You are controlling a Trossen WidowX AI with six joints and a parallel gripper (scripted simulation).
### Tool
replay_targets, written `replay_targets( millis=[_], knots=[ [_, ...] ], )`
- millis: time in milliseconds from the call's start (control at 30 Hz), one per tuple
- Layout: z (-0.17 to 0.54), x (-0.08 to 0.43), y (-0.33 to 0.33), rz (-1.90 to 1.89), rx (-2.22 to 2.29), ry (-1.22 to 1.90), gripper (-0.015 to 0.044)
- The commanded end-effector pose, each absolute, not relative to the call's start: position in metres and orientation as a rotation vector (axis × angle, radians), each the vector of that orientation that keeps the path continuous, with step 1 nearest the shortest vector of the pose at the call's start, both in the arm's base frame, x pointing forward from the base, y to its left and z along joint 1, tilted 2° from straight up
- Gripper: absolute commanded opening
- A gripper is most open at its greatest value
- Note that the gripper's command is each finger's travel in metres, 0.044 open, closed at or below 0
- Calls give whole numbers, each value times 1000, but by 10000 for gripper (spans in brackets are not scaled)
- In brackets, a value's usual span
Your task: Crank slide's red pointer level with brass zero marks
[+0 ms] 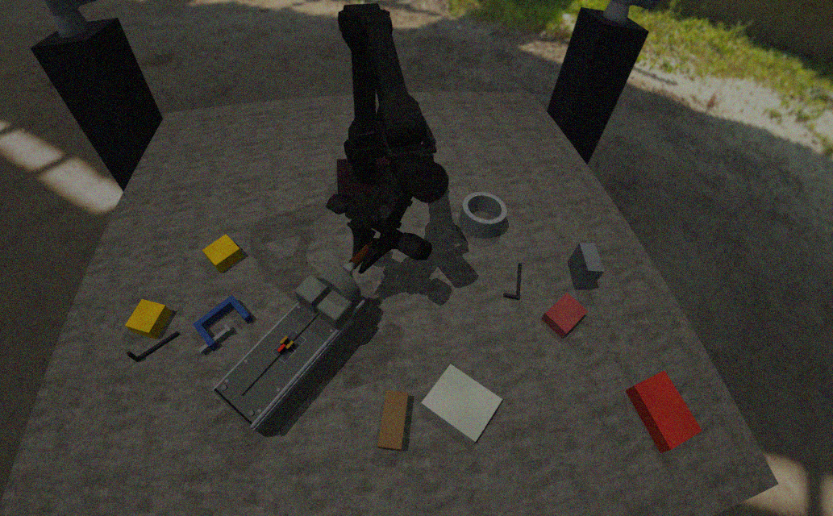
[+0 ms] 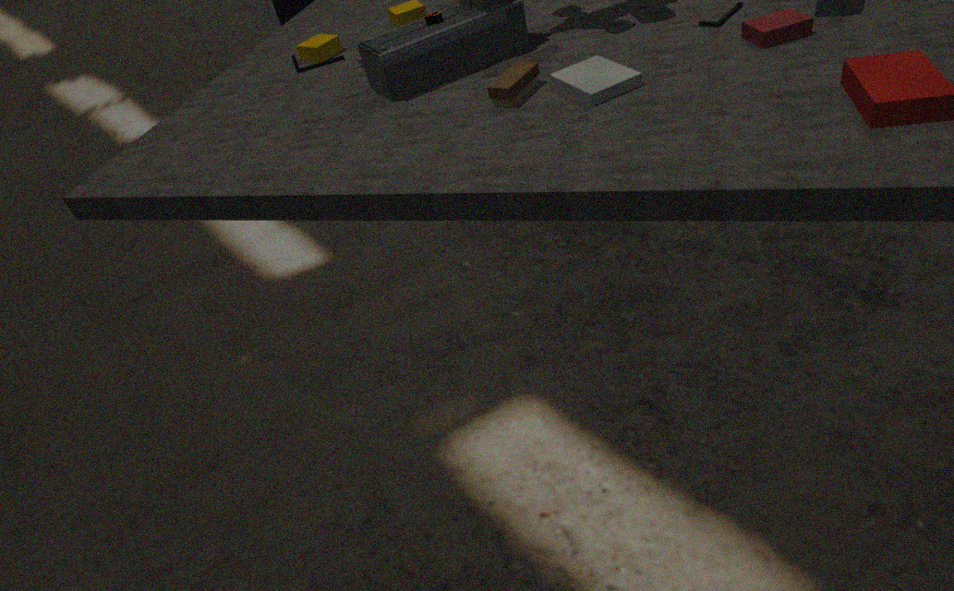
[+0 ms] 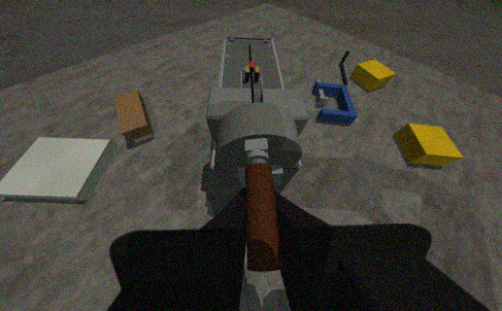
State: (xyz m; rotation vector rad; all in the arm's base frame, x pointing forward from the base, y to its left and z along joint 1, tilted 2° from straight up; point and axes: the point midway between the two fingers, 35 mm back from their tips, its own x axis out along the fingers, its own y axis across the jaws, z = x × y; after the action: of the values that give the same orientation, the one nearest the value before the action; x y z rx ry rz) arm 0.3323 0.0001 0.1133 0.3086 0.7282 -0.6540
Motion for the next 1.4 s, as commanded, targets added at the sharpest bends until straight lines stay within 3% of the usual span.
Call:
replay_targets(
  millis=[0, 1367],
  knots=[
    [112, 338, 7, -637, 318, 728, 0],
    [78, 351, 22, -637, 319, 728, 0]
  ],
)
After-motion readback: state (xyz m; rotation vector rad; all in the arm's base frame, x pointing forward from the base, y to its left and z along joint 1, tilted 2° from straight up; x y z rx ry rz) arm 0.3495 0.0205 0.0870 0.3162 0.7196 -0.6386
